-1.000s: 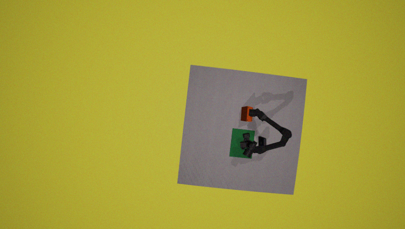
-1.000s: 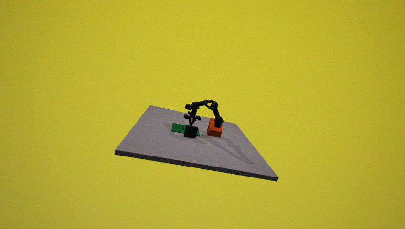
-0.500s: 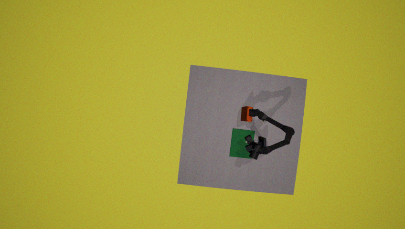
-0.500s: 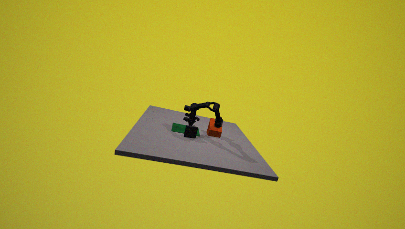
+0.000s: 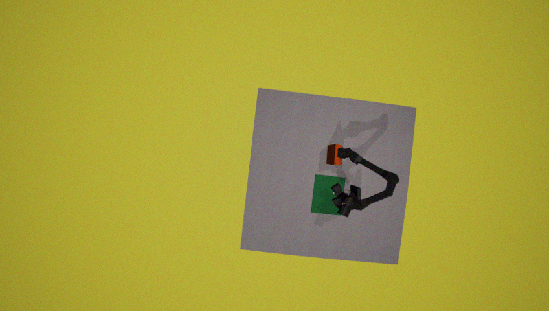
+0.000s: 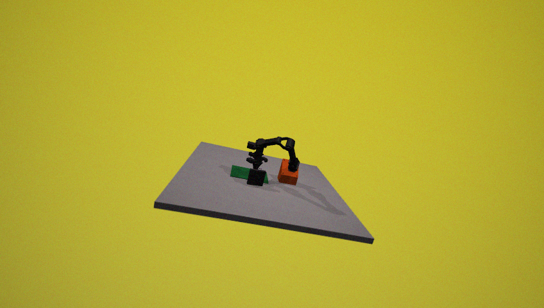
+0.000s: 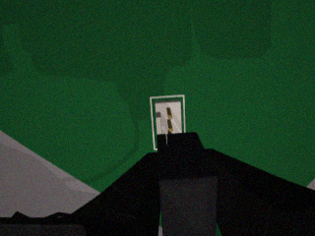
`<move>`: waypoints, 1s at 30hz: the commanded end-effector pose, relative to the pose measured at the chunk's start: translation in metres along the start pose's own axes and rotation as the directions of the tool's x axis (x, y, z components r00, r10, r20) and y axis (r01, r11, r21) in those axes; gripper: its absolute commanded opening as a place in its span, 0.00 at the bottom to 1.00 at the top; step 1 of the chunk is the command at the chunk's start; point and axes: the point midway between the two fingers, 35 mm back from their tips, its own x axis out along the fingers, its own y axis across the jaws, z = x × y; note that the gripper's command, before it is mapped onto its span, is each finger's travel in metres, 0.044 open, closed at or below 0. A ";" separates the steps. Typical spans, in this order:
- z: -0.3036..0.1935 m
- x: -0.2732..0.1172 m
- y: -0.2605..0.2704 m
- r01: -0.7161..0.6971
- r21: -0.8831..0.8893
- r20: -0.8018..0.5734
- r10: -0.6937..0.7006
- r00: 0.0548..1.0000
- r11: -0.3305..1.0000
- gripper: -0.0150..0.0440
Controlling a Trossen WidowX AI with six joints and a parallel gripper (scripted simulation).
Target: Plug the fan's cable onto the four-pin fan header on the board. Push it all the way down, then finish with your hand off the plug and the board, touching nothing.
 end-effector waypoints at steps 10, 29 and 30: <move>0.004 -0.001 0.002 -0.002 -0.006 0.000 0.002 1.000 1.000 0.25; 0.004 0.021 0.003 -0.003 -0.006 -0.001 0.003 1.000 1.000 0.25; 0.004 0.021 0.003 -0.003 -0.006 -0.001 0.003 1.000 1.000 0.25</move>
